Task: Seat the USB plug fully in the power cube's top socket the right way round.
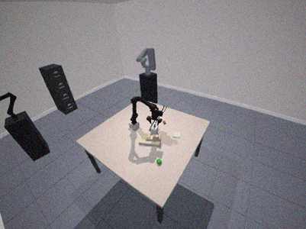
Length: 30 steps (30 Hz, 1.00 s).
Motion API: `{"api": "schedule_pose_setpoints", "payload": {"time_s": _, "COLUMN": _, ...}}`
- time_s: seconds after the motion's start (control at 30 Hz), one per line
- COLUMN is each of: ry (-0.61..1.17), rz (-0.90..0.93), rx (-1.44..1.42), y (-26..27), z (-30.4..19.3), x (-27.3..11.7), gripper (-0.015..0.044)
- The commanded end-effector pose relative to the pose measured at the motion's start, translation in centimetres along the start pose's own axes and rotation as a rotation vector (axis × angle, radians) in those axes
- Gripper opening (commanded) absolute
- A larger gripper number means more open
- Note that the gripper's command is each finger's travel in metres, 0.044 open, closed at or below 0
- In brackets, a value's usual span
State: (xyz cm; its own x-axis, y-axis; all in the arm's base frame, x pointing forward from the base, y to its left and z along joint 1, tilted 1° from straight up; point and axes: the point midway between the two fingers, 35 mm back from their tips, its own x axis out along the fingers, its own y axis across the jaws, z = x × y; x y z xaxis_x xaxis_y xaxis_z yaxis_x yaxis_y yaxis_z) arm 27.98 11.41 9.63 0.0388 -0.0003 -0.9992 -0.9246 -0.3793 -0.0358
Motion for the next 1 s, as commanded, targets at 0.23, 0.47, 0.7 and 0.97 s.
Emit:
{"api": "schedule_pose_setpoints", "payload": {"time_s": 0.23, "ry": 0.000, "rz": 0.002, "rx": 0.000, "y": 0.04, "z": 0.01, "x": 0.38, "gripper": 0.0388}}
{"api": "schedule_pose_setpoints", "payload": {"time_s": 0.47, "ry": 0.000, "rz": 0.002, "rx": 0.000, "y": 0.04, "z": 0.01, "x": 0.38, "gripper": 0.0204}}
{"api": "schedule_pose_setpoints", "payload": {"time_s": 0.7, "ry": 0.000, "rz": 0.002, "rx": 0.000, "y": 0.04, "z": 0.01, "x": 0.38, "gripper": 0.0020}}
{"api": "schedule_pose_setpoints", "payload": {"time_s": 0.97, "ry": 0.000, "rz": 0.002, "rx": 0.000, "y": 0.04, "z": 0.01, "x": 0.38, "gripper": 0.0000}}
